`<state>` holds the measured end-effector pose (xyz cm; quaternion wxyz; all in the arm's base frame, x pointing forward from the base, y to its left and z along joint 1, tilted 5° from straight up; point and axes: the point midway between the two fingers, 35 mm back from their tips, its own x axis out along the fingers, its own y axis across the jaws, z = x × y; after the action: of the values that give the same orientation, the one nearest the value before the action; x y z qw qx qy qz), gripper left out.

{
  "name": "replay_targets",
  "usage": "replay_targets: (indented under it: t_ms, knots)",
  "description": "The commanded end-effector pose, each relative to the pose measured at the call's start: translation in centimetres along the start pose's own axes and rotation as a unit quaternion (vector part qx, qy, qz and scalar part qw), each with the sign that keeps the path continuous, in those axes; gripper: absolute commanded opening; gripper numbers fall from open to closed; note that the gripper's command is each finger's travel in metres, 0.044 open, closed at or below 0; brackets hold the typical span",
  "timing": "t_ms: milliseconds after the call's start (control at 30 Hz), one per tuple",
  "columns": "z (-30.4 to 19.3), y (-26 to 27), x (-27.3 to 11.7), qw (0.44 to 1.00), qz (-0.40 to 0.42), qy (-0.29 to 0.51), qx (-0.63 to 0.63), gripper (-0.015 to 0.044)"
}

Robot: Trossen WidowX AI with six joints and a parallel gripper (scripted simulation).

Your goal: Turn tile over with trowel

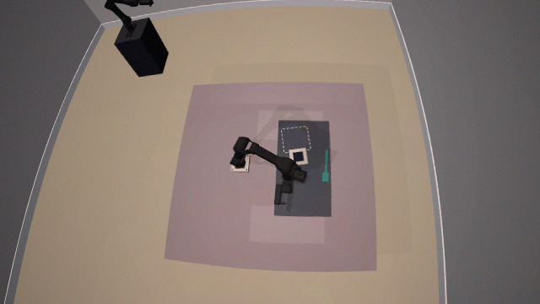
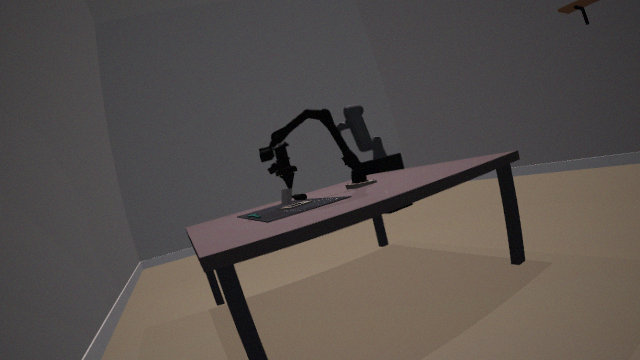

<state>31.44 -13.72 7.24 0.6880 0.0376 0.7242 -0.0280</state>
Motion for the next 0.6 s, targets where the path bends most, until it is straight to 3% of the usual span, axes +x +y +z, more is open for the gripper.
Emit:
replay_targets:
  t_ms: [0, 567]
  knots:
    - [0.11, -0.03, 0.19, 1.000, -0.001, -0.001, 0.002, 0.0100]
    - [0.11, -0.03, 0.19, 1.000, -0.001, -0.001, 0.002, 0.0100]
